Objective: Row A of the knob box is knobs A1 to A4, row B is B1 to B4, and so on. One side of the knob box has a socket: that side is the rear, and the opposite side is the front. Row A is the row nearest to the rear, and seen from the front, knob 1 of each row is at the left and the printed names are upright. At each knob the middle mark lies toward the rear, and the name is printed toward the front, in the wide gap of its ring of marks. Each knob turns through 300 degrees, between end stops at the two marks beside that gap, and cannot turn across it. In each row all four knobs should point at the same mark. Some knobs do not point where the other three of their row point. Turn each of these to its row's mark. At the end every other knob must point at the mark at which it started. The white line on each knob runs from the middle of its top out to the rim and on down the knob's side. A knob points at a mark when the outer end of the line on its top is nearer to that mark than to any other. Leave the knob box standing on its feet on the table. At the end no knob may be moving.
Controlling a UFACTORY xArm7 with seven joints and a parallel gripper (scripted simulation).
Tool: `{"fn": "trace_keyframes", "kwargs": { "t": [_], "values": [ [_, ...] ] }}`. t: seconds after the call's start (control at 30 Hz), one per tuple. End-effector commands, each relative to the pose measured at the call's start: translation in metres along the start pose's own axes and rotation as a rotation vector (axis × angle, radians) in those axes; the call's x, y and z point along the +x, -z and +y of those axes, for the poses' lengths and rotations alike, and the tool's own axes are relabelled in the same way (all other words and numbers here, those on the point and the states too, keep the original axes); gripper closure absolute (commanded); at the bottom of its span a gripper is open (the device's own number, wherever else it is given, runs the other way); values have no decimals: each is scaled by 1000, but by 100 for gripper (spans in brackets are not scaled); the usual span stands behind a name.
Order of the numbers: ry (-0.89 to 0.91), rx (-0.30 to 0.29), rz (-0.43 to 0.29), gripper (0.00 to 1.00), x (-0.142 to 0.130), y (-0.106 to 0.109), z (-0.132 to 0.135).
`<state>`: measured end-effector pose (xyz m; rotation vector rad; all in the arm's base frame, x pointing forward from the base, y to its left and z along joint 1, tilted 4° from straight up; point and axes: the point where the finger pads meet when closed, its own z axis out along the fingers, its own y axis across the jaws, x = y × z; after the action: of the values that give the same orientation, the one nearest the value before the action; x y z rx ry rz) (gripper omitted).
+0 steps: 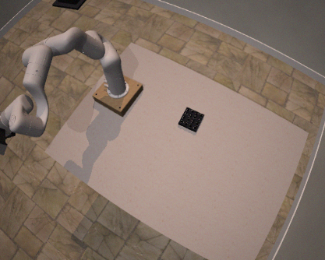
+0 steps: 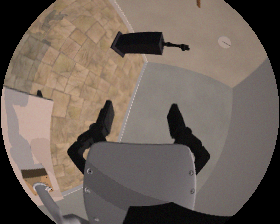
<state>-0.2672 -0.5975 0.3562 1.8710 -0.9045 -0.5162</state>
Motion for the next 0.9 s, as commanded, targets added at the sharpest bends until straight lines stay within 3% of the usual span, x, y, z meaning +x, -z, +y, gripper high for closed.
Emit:
{"fn": "trace_keyframes", "kwargs": {
  "t": [0.0, 0.6, 0.87],
  "values": [
    [-2, -3, 1, 0, 0, 1, 2],
    [-4, -4, 5, 0, 2, 3, 3],
    [-10, 83, 99, 0, 65, 26, -49]
  ]
}}
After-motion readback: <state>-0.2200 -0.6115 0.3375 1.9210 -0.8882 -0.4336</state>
